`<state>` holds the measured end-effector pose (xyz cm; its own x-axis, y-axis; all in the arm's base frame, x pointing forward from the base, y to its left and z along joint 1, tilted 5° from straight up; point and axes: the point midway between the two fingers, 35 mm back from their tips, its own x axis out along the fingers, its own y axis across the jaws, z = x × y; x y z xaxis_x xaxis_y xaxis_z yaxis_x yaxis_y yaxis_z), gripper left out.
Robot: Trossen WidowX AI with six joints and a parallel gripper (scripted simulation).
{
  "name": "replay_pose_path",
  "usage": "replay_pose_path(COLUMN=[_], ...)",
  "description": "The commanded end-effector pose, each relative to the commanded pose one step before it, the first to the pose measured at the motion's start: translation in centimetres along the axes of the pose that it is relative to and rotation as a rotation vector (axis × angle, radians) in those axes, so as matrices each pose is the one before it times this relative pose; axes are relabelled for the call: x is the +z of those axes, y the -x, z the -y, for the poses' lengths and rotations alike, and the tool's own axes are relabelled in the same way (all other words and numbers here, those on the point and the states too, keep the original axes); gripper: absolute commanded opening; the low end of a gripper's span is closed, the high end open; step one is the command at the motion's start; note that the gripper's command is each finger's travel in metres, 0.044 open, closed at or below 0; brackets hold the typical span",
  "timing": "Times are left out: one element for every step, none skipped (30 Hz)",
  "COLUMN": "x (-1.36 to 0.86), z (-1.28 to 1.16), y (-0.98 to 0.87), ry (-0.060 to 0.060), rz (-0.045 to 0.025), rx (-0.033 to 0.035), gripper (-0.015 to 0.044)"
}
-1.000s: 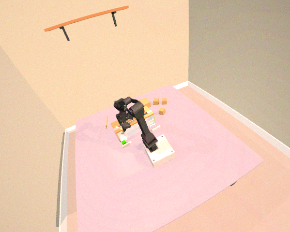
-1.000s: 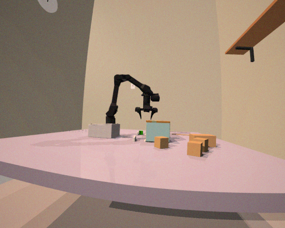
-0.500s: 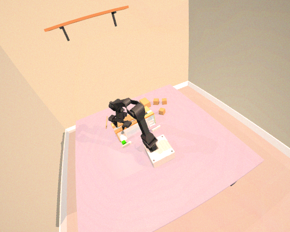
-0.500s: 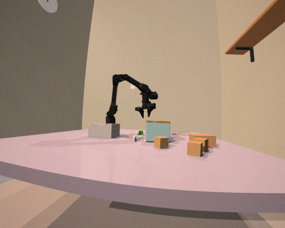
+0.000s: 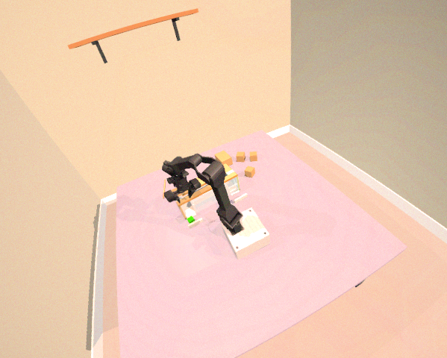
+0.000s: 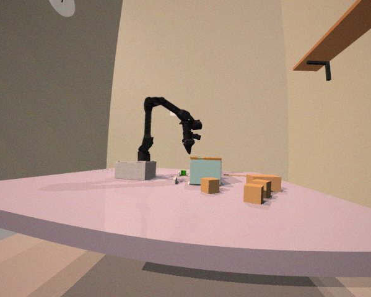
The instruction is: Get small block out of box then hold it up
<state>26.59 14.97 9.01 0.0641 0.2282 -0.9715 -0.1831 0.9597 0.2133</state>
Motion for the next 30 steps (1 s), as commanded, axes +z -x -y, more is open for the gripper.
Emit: replay_pose_path(x=[-1.135,0.031,0.036,0.042,0.07,0.05,0.054,0.058,0.062,0.065,0.068,0.07,0.072,0.073,0.105,0.072,0.073,0.072,0.072,0.071,0.069,0.067,0.065,0.063,0.082,0.052,0.05,0.047,0.035,0.029], z=[-0.718,-0.08,-0.077,-0.073,-0.104,-0.064,-0.06,-0.055,-0.05,-0.045,-0.04,-0.035,-0.029,-0.024,-0.026,-0.012,-0.006,-0.001,0.004,0.009,0.015,0.019,0.024,0.029,0.046,0.035,0.038,0.042,0.036,0.034], y=[0.244,0.026,0.027,0.029,0.045,0.032,0.033,0.034,0.036,0.037,0.038,0.04,0.041,0.042,0.062,0.044,0.045,0.046,0.047,0.048,0.049,0.051,0.052,0.053,0.075,0.052,0.052,0.053,0.044,0.039], ry=[0.9432,0.071,0.071,0.071,0.0743,0.0707,0.0707,0.0706,0.0706,0.0706,0.0705,0.0705,0.0705,0.0704,0.0729,0.0701,0.0701,0.07,0.07,0.07,0.0699,0.0699,0.0698,0.0698,0.0719,0.0693,0.0693,0.0692,0.0682,0.0677], rz=[0.03189,-0.00082,-0.00124,-0.00166,-0.00307,-0.0024,-0.00279,-0.00318,-0.00355,-0.00392,-0.00427,-0.00462,-0.00494,-0.00526,-0.00785,-0.00565,-0.0059,-0.00614,-0.00636,-0.00655,-0.00673,-0.00689,-0.00702,-0.00714,-0.01014,-0.00688,-0.00684,-0.00679,-0.00544,-0.00479], rx=[-0.11774,-0.00751,-0.00746,-0.00738,-0.01089,-0.00702,-0.00688,-0.00672,-0.00653,-0.00633,-0.0061,-0.00585,-0.00559,-0.0053,-0.00709,-0.00456,-0.00423,-0.00389,-0.00354,-0.00317,-0.00279,-0.0024,-0.00201,-0.0016,-0.00172,-0.00076,-0.00035,0.00006,0.00038,0.00062], gripper=[0.0285,0.0285,0.0285,0.0285,0.0285,0.0285,0.0285,0.0285,0.0285,0.0285,0.0285,0.0285,0.0285,0.0285,0.0285,0.0285,0.0285,0.0285,0.0285,0.0285,0.0285,0.0285,0.0285,0.0285,0.0285,0.0285,0.0285,0.0285,0.0285,0.0285])
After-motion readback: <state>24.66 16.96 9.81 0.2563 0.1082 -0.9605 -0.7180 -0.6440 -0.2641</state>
